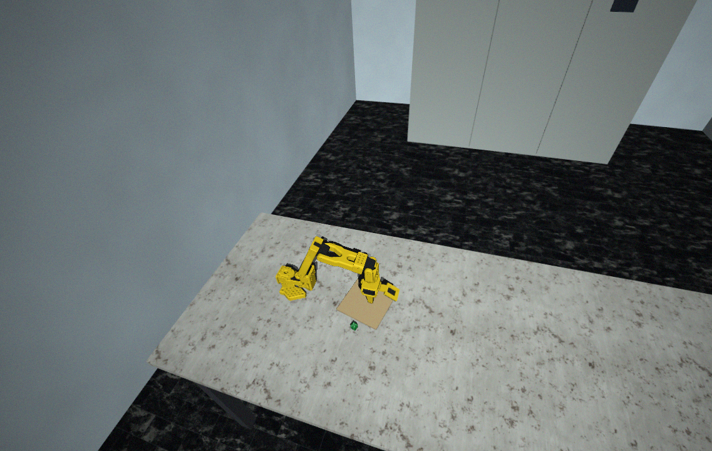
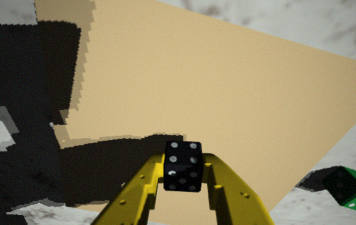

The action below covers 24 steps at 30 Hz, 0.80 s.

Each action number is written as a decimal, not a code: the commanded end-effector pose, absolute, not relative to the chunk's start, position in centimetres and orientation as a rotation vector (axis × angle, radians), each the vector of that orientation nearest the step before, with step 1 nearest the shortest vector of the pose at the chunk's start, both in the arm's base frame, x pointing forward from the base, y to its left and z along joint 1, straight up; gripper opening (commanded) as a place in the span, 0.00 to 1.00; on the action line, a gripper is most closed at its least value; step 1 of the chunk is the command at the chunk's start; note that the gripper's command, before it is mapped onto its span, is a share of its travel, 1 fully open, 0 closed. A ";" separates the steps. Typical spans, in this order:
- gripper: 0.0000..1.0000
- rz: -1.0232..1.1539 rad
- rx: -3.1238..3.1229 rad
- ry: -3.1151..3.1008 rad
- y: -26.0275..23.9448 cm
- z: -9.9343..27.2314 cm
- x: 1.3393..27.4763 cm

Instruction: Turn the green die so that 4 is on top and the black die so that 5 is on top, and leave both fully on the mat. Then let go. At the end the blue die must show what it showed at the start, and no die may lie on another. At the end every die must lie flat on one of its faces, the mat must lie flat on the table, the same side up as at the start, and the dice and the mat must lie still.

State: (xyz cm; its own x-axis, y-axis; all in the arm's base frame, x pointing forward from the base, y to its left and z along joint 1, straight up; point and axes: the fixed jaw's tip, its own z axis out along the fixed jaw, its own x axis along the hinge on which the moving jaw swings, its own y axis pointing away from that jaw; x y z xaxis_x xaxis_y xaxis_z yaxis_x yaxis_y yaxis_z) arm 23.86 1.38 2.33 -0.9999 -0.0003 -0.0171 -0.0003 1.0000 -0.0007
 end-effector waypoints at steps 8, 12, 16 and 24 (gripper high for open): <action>0.00 0.002 -0.011 3.098 1.6 2.2 24.2; 0.00 0.002 -0.011 3.098 1.6 2.2 24.2; 0.00 0.002 -0.011 3.098 1.6 2.2 24.2; 0.00 0.002 -0.011 3.098 1.6 2.0 24.2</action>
